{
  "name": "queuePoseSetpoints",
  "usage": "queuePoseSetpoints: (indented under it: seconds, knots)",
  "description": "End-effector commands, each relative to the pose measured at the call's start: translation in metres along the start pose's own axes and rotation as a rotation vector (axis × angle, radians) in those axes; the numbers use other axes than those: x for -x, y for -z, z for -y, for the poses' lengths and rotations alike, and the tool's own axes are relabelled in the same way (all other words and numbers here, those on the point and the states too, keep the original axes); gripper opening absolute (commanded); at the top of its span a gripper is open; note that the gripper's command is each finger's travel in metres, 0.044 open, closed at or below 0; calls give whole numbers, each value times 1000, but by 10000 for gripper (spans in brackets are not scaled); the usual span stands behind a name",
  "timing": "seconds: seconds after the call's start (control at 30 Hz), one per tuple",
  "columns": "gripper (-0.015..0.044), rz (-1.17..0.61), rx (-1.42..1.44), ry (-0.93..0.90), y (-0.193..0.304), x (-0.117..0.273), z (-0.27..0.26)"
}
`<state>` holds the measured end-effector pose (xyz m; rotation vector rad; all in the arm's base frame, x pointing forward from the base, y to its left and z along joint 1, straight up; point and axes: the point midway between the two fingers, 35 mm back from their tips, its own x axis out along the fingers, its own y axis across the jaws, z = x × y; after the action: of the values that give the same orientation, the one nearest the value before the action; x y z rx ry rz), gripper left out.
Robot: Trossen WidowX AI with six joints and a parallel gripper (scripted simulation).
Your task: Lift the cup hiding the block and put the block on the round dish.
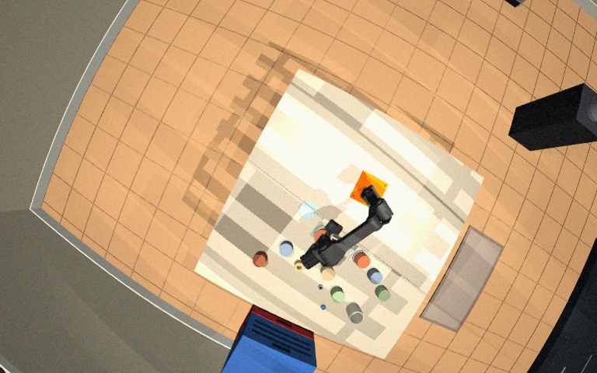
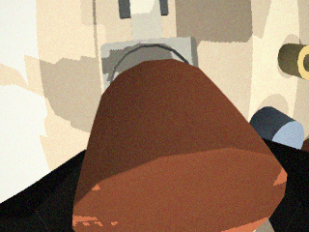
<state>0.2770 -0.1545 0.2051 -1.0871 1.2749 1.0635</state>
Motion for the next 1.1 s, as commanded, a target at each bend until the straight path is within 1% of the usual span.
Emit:
queuePoseSetpoints:
  seconds: [0.0,0.07,0.37,0.83,1.0,1.07]
  knots:
    - [0,-1,0,3,0,0,1]
    - [0,-2,0,3,5,-2,-1]
    - [0,-8,-2,5,65,-28,-31]
    - [0,-18,-8,5,138,-71,-106]
    - [0,-25,3,-5,158,-86,-138]
    - [0,-26,4,-6,160,-88,-142]
